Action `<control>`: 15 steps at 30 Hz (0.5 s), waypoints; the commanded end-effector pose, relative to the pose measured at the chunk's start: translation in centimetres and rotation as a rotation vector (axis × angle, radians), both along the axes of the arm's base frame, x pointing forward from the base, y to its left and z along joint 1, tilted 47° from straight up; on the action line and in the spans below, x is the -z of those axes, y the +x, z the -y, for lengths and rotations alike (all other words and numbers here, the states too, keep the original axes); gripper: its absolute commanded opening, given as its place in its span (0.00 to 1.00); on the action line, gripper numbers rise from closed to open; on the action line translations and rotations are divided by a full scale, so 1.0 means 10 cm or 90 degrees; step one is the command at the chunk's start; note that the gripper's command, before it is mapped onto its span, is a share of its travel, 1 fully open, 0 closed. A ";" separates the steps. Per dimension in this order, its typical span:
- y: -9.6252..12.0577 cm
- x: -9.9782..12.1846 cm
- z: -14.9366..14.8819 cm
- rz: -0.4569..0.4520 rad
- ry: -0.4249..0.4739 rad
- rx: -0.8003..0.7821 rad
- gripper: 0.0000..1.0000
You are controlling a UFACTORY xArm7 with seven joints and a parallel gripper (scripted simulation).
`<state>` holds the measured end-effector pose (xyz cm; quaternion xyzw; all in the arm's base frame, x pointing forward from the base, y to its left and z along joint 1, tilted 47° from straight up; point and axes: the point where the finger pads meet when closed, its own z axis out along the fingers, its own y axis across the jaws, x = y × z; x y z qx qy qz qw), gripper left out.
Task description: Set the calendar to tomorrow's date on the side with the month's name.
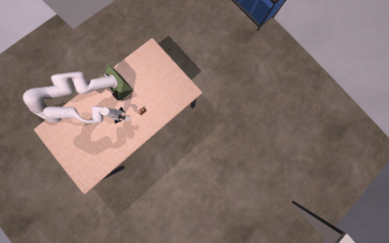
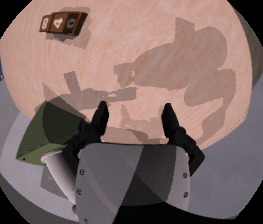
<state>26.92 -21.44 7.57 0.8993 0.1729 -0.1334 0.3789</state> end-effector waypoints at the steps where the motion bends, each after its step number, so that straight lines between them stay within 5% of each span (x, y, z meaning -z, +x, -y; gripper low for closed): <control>1: -0.01 -0.02 0.00 0.003 0.000 -0.003 1.00; 15: -0.04 0.17 0.21 0.003 0.000 -0.003 1.00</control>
